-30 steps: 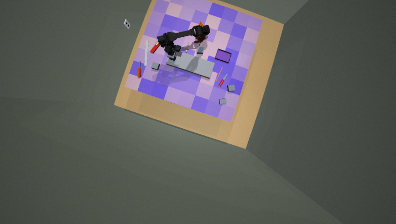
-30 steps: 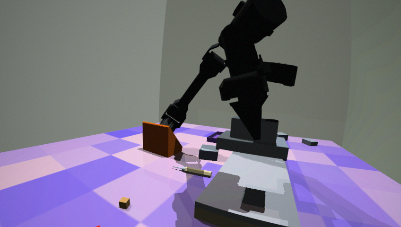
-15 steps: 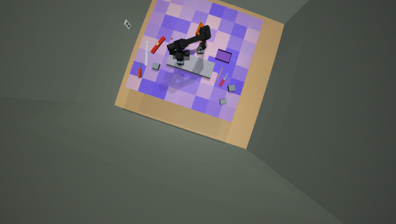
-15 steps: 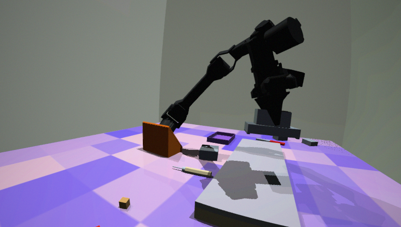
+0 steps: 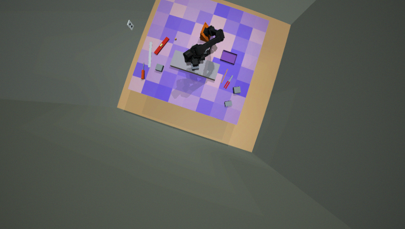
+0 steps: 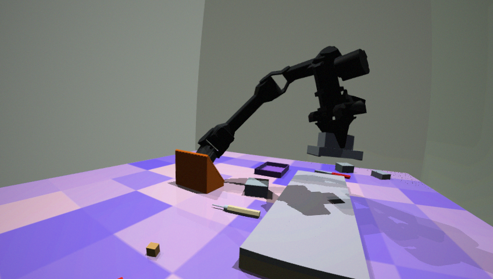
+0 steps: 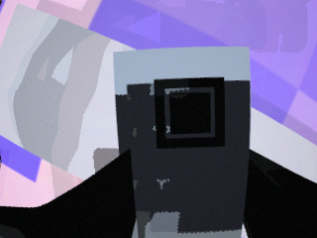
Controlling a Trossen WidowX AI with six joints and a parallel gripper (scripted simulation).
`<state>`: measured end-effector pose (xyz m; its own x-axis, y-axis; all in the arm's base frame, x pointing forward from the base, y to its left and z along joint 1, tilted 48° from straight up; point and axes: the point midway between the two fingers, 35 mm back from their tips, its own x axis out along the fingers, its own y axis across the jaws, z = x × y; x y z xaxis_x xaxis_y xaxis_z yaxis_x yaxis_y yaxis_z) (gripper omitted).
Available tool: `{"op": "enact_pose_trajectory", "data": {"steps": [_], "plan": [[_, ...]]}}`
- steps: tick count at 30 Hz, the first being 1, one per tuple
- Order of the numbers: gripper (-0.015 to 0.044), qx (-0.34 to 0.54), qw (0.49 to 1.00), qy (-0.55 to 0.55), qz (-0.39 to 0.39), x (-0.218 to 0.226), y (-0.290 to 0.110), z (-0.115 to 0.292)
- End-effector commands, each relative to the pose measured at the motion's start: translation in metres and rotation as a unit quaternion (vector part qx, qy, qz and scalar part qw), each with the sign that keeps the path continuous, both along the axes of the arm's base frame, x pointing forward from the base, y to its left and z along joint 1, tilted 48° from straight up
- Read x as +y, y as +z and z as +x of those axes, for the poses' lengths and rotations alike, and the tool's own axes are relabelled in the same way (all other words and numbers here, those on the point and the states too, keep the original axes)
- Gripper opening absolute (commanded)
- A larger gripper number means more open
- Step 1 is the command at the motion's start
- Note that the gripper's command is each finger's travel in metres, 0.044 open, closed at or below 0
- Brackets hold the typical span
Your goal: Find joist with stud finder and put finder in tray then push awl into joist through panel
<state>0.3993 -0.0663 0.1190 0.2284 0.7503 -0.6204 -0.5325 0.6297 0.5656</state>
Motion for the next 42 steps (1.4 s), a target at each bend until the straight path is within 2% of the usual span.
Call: {"op": "enact_pose_trajectory", "data": {"steps": [1, 20, 42], "plan": [[0.0, -0.025, 0.999, 0.021, -0.001, 0.019, 0.021, -0.006], [0.0, -0.134, 0.982, 0.132, -0.003, 0.111, 0.1, -0.055], [0.0, -0.259, 0.931, 0.257, 0.017, 0.191, 0.162, -0.154]]}}
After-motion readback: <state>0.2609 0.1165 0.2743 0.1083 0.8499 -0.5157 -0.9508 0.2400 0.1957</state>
